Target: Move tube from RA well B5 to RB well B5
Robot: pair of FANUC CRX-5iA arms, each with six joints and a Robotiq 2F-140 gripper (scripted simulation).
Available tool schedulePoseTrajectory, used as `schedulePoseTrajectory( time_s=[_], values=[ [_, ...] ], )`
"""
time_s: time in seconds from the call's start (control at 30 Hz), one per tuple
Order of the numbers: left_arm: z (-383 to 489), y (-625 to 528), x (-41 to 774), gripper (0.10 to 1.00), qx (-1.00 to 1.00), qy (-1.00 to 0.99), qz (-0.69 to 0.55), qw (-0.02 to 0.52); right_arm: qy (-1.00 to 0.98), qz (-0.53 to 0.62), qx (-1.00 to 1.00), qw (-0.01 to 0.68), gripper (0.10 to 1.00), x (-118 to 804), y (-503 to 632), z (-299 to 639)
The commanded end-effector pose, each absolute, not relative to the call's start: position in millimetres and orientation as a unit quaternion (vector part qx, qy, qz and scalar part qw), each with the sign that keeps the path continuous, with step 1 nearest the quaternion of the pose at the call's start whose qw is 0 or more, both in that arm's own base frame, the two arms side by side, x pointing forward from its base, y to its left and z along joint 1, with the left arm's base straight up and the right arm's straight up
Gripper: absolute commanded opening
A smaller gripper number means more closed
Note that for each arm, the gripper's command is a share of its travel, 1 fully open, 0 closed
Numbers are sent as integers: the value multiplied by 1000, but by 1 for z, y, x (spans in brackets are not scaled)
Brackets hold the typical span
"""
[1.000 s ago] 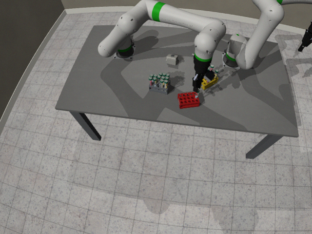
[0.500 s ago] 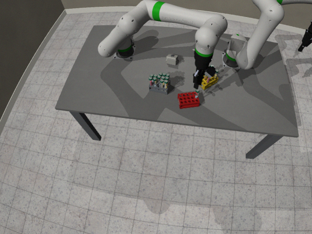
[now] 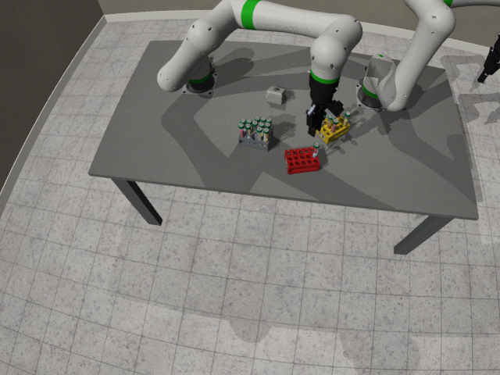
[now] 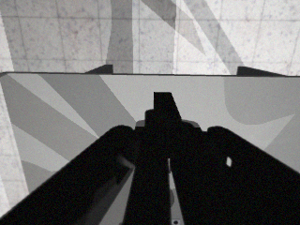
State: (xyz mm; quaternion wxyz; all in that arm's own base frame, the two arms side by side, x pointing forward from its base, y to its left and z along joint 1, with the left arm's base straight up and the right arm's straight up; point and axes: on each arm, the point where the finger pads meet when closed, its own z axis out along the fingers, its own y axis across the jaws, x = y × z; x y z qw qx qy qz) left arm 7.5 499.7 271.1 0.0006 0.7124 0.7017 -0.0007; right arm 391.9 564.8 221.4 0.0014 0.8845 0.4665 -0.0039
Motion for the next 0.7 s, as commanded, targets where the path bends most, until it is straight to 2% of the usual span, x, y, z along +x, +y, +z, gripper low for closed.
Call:
schedulePoseTrajectory(
  time_s=[0.0, 0.33, 0.67],
  values=[
    [272, 500, 8, 99, 712, 702, 0, 0, 415, 1, 910, 0, 273, 375, 551, 223],
    [272, 500, 8, 99, 712, 702, 0, 0, 259, 1, 966, -1, 273, 325, 508, 223],
    [272, 500, 8, 99, 712, 702, 0, 0, 177, 1, 984, -1, 273, 312, 520, 223]
  ],
)
